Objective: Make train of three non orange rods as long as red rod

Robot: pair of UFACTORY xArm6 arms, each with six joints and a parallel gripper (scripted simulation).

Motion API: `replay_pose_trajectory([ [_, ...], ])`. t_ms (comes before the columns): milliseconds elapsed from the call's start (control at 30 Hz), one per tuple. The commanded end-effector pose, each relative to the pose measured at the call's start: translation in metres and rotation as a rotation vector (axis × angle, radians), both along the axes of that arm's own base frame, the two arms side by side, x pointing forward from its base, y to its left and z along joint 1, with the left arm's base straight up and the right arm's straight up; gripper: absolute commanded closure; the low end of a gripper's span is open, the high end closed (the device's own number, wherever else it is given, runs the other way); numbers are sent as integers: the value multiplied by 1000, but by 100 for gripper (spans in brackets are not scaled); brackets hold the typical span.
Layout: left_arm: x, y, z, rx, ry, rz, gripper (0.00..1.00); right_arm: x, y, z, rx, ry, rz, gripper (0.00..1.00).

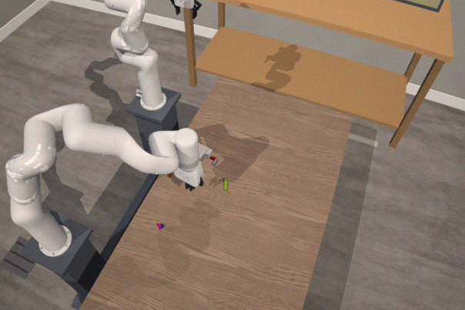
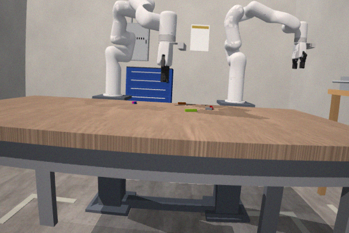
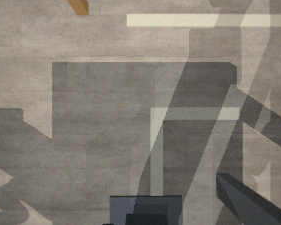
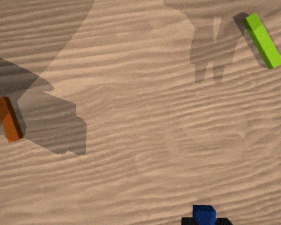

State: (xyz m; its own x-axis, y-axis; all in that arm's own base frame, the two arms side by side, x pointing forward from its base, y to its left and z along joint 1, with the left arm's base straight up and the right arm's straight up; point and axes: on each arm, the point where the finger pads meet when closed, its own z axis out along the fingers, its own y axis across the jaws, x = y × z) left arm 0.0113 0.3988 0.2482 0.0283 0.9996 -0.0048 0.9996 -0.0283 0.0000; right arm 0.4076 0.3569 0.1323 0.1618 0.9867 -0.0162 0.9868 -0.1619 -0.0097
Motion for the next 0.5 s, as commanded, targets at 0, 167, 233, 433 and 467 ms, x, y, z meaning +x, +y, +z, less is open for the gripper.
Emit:
replay_pose_trajectory([
  [0,0,1,2,5,0,0,0,-7,-40,1,17,-17,-17,94],
  [167,0,1,2,5,0,0,0,-16,-70,-4,17,-17,-31,94],
  [233,0,1,2,5,0,0,0,-18,-75,-5,17,-17,-34,94],
  [433,0,1,2,5,0,0,0,-20,-80,-6,17,-17,-36,94],
  [467,0,1,2,5,0,0,0,-20,-80,-6,17,-17,-36,94],
])
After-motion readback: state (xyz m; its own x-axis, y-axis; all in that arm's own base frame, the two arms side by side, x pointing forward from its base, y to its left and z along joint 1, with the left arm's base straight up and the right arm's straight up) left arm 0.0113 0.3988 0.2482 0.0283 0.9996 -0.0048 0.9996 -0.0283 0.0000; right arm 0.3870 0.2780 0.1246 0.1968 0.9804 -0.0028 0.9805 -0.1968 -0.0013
